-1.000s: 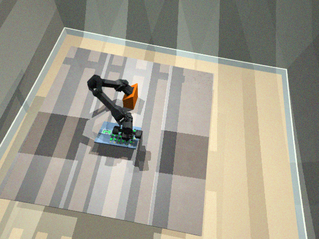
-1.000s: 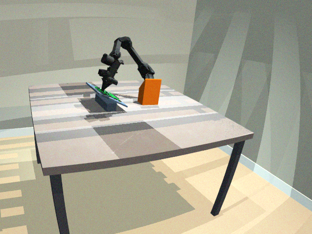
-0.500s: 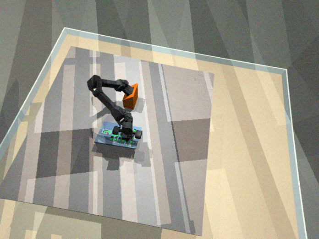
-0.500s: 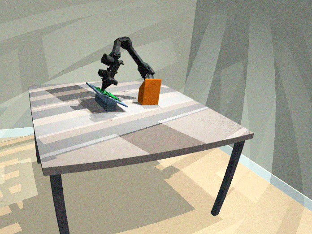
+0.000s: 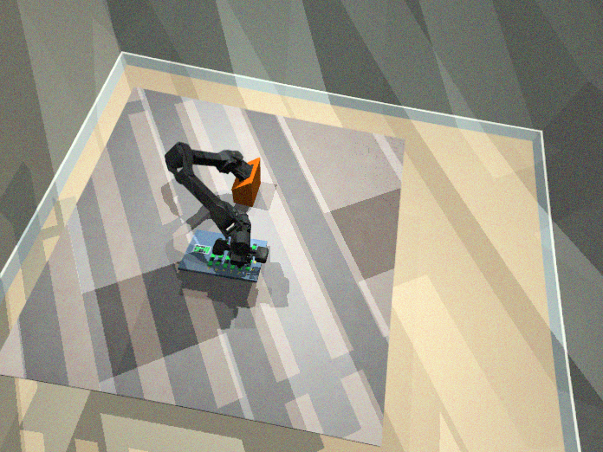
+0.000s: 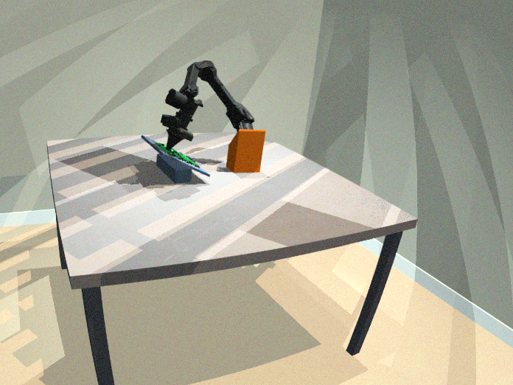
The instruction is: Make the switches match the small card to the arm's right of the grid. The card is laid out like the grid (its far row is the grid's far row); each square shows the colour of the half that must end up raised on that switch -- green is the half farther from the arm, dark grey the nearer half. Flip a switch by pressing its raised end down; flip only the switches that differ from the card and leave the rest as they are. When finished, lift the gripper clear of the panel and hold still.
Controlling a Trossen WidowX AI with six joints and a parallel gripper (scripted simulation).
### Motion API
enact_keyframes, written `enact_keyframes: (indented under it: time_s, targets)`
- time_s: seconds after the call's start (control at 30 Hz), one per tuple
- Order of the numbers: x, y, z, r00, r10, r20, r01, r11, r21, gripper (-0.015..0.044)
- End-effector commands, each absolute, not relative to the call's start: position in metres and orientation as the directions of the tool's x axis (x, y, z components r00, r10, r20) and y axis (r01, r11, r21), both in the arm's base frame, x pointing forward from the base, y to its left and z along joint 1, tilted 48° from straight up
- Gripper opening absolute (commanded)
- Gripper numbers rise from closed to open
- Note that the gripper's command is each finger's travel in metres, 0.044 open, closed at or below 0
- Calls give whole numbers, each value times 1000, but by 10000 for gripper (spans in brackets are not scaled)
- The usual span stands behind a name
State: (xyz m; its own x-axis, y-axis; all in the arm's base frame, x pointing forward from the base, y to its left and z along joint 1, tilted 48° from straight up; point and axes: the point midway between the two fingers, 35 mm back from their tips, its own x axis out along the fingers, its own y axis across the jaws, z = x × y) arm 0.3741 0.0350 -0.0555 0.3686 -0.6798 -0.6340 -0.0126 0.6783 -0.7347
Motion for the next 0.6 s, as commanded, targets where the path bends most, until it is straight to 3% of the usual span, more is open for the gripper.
enact_keyframes:
  time_s: [0.0, 0.1, 0.3, 0.57]
  targets:
    - [369, 45, -47, 372, -676, -636, -14, 680, -733, 0]
    - [348, 76, -19, 386, -668, -636, -21, 683, -730, 0]
    - [347, 77, -15, 387, -668, -636, -21, 683, -730, 0]
    - [335, 5, 53, 385, -670, -635, -23, 681, -732, 0]
